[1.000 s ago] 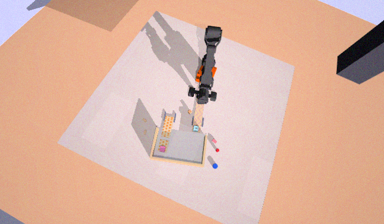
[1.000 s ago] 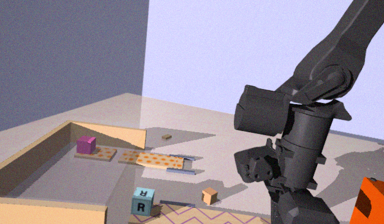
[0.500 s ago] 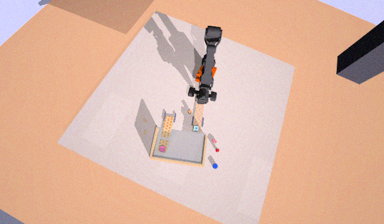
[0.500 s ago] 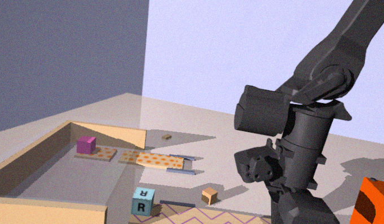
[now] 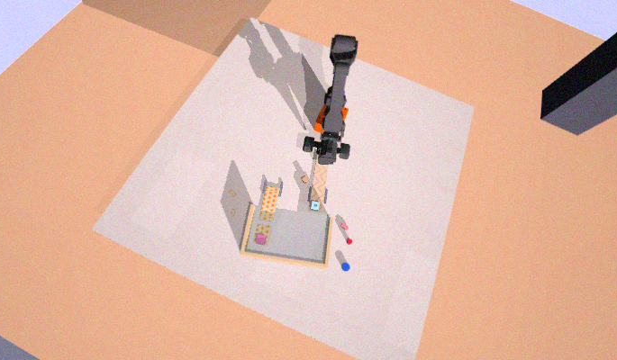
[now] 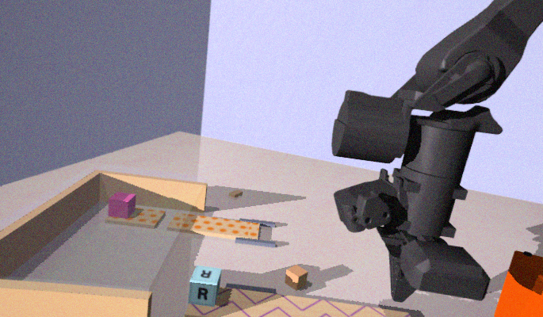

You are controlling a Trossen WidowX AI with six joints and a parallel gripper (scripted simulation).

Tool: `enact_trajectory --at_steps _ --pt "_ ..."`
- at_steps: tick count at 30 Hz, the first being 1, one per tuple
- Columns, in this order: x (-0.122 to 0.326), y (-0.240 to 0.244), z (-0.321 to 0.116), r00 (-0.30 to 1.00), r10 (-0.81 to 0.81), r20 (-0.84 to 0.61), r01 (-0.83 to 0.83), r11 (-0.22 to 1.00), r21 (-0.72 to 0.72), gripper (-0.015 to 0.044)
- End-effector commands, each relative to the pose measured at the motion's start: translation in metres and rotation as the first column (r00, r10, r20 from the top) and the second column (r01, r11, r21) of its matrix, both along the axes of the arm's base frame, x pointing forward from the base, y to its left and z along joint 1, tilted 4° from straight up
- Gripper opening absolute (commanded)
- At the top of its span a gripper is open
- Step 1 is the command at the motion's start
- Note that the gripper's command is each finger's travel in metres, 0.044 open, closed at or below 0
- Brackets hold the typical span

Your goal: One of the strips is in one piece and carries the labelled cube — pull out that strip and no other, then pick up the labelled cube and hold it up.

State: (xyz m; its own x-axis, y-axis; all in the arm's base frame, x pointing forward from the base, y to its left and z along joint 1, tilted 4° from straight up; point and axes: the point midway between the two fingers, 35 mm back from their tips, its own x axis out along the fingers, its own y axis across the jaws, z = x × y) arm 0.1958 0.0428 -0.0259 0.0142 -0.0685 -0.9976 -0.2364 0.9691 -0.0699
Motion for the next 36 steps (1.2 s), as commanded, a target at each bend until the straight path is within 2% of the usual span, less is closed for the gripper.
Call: enact_trajectory --at_steps 1,17,36 --pt "0.002 0.001 0.007 1.000 -0.005 -0.007 0.005 1.000 -0.001 0.0026" --pt "0.063 0.016 0.012 1.000 -0.015 -0.001 0.015 1.000 0.000 0.0440" --pt "0.130 0.032 0.022 1.000 -0.015 0.005 0.015 1.000 0.002 0.0440"
